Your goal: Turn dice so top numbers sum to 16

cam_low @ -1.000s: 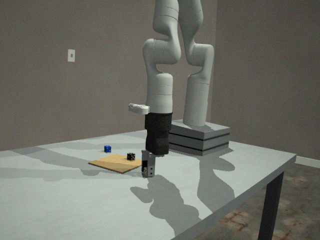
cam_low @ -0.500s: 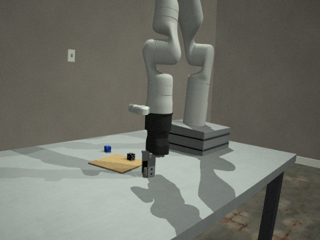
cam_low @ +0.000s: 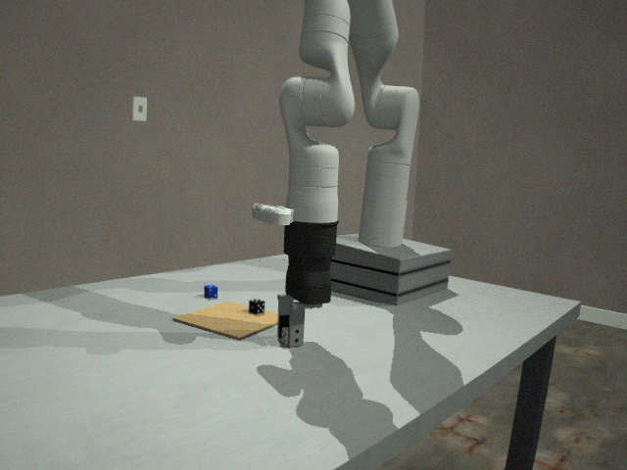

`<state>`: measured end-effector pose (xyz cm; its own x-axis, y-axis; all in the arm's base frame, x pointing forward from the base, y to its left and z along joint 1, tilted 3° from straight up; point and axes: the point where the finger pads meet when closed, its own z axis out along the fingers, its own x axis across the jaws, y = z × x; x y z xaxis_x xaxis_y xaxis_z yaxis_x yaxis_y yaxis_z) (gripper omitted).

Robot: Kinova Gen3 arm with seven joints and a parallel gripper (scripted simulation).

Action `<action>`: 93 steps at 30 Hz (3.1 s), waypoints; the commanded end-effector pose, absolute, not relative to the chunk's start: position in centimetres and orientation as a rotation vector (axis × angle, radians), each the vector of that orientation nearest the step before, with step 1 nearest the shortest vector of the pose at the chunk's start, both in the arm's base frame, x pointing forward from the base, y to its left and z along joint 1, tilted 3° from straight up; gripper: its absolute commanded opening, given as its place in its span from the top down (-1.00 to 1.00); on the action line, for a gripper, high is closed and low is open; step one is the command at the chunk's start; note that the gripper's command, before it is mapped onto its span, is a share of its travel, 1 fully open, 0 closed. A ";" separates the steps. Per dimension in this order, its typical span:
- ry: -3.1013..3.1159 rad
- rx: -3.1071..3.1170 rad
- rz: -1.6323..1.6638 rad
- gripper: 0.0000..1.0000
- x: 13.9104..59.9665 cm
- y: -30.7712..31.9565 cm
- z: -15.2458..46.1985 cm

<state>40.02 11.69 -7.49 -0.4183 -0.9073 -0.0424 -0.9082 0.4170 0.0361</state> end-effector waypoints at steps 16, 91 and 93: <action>2.629 -1.685 0.082 0.19 40.1 11.7 -7.4; 2.523 -1.838 0.080 0.19 40.5 6.8 2.4; 2.480 -1.894 0.080 0.19 40.5 5.1 2.4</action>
